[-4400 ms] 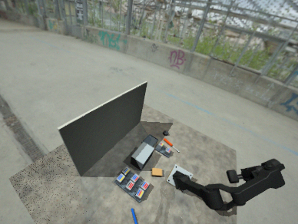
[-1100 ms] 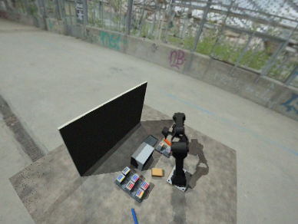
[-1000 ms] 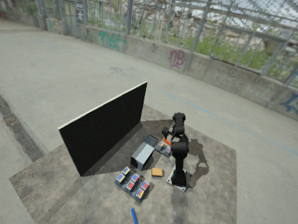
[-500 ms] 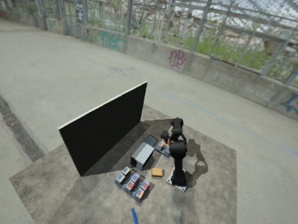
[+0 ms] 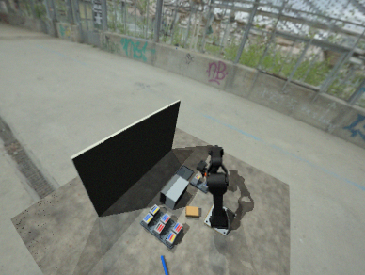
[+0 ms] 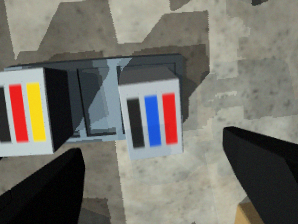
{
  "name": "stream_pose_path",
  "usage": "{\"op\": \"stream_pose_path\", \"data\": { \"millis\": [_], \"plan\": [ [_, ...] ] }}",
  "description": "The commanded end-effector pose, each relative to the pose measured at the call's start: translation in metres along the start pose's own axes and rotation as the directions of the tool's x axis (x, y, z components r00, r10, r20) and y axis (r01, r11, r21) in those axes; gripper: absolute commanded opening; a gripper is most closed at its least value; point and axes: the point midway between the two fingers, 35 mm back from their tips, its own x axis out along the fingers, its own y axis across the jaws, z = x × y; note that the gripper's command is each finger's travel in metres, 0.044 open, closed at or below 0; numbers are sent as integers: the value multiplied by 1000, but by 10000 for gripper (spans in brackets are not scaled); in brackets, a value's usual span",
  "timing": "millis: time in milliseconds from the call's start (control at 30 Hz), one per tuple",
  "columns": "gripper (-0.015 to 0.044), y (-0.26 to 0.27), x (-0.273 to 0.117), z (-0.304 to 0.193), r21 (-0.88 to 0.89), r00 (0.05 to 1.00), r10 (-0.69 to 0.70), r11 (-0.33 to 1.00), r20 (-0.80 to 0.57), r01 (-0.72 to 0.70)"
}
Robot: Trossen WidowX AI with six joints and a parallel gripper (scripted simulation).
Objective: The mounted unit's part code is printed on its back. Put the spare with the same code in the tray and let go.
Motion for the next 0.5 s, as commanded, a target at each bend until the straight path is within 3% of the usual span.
{"op": "stream_pose_path", "data": {
  "millis": [0, 467],
  "plan": [
    [300, -1, 10, -2, 7, 1000, 0, 1000, -9, 0],
    [300, 0, 33, -1, 7, 1000, 0, 1000, -10, 0]
  ]
}}
